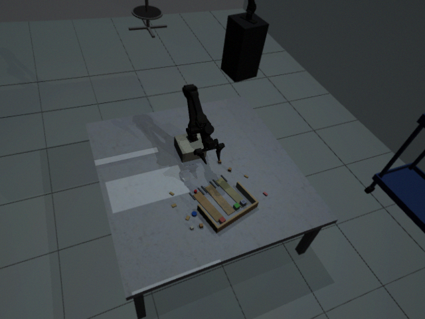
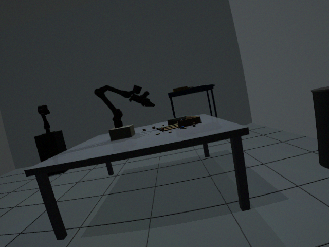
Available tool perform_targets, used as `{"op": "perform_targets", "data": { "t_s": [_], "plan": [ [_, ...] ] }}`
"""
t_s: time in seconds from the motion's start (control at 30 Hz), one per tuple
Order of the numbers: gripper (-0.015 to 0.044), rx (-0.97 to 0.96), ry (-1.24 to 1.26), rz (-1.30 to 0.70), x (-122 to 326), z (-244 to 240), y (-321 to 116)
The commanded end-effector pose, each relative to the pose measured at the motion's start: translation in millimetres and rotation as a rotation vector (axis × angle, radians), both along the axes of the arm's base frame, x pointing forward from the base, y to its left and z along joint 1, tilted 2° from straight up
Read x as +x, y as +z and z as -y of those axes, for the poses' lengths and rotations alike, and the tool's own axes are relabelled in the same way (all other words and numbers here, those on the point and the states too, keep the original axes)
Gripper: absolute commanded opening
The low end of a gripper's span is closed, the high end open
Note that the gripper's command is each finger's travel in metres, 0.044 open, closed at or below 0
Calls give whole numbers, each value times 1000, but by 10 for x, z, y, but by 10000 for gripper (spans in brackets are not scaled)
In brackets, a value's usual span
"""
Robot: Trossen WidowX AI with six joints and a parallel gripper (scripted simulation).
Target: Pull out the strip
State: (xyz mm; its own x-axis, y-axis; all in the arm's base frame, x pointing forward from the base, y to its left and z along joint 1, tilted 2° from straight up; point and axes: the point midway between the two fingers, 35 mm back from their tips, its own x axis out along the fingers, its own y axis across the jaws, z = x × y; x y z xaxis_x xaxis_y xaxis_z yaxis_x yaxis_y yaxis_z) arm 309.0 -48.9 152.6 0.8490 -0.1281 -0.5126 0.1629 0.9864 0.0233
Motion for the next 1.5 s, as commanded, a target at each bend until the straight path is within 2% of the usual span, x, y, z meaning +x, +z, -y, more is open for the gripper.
{"op": "perform_targets", "data": {
  "t_s": [0.0,0.53,0.63,1.03,1.23,1.47],
  "plan": [
    [400,-24,27,-31,-24,-71,-85],
    [400,-24,27,-31,-24,-71,-85],
    [321,-20,46,-105,52,-108,-145],
    [6,-11,207,-686,490,-498,-759],
    [0,-25,280,-953,591,-680,-1106],
    [0,-27,288,-982,607,-666,-1145]
  ]
}}
